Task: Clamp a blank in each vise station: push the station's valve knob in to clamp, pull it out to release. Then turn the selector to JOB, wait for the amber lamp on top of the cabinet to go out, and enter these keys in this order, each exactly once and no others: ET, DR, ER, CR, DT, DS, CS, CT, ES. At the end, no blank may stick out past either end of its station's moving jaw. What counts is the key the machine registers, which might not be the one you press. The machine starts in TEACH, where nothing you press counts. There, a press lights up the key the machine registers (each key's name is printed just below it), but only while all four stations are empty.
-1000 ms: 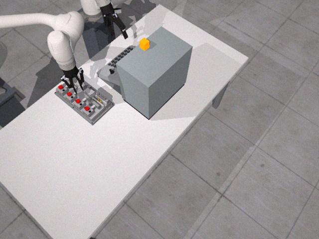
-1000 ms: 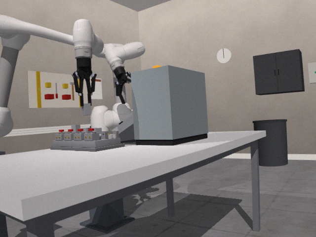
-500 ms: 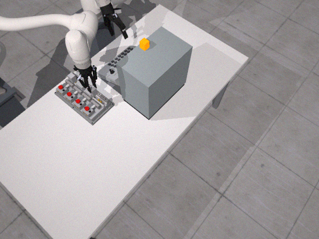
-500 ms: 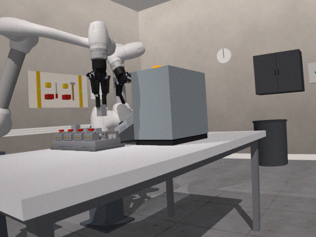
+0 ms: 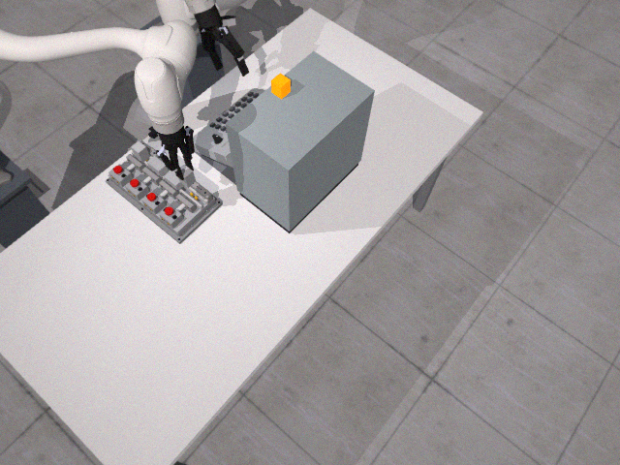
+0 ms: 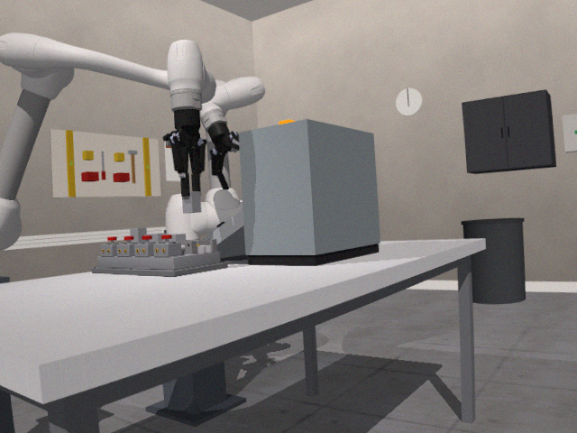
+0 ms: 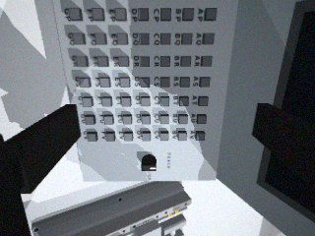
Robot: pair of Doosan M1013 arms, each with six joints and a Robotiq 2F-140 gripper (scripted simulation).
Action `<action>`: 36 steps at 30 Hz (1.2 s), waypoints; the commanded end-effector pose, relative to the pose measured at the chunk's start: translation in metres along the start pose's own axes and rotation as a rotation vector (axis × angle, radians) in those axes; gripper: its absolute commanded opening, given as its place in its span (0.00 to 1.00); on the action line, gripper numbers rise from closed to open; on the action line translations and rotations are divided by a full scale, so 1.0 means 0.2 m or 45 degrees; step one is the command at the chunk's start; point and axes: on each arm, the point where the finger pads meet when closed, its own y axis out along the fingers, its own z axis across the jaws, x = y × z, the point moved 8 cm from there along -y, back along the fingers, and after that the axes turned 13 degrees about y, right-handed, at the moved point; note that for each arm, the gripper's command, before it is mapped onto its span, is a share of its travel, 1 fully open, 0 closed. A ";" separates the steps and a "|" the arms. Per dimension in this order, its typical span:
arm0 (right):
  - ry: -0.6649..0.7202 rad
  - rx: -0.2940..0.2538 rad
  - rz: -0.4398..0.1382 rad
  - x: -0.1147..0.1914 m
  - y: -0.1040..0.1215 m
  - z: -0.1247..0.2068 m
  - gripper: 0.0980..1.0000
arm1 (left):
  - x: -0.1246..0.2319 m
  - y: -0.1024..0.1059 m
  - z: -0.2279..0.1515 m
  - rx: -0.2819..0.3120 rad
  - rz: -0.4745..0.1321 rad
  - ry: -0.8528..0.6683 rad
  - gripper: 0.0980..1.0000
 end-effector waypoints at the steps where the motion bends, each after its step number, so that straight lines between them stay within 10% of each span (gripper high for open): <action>1: 0.000 0.002 -0.001 0.00 -0.01 0.00 0.00 | 0.00 0.00 0.00 0.001 0.000 0.000 1.00; 36: 0.000 0.002 -0.001 0.00 0.35 0.00 0.00 | 0.00 0.00 0.00 0.001 0.000 0.000 1.00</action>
